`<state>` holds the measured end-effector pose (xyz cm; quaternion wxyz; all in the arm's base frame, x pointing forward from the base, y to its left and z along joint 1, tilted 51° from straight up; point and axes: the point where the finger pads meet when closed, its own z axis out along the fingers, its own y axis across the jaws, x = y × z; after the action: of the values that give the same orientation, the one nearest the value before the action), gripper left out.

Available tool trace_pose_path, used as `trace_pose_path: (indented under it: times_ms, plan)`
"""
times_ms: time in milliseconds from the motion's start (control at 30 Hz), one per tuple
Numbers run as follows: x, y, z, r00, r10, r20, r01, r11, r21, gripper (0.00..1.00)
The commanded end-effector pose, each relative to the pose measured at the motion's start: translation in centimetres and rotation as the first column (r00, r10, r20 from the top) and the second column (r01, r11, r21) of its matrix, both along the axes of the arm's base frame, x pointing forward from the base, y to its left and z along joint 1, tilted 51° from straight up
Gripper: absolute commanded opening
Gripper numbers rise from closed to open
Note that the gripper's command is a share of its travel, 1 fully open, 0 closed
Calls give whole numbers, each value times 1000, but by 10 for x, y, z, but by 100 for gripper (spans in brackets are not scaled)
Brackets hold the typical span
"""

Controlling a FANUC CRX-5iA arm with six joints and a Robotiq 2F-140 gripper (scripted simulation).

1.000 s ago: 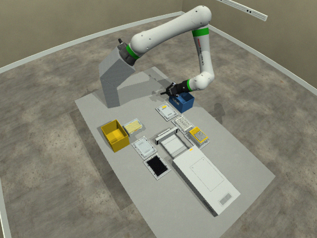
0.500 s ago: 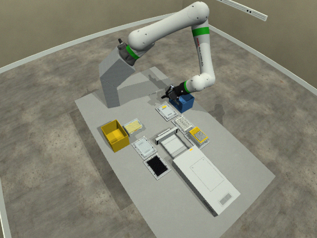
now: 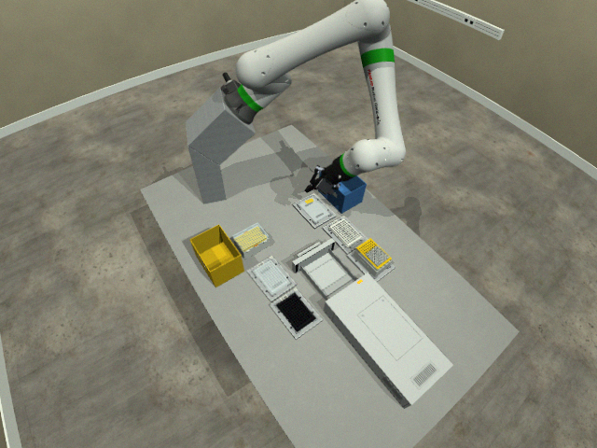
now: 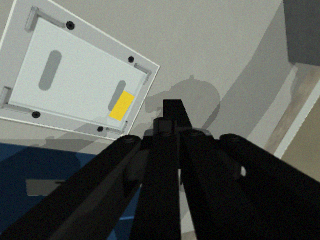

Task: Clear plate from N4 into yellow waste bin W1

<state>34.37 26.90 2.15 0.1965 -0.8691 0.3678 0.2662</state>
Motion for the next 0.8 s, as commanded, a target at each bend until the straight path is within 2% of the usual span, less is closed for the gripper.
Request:
trace_pose_path:
  times_ms: [0,133,200,500,567,700,767]
  plan:
    - [14,-12,0,997,37,68,-42,997,67,10]
    - [25,-23,0,988,66,143,-82,990,113,10]
    - [25,-23,0,988,66,143,-82,990,113,10]
    - [52,-52,0,939,112,326,-179,966,185,10]
    - [53,-54,0,939,112,326,-179,966,185,10]
    - [63,-67,0,904,126,410,-223,954,200,10]
    - [63,-67,0,904,126,410,-223,954,200,10]
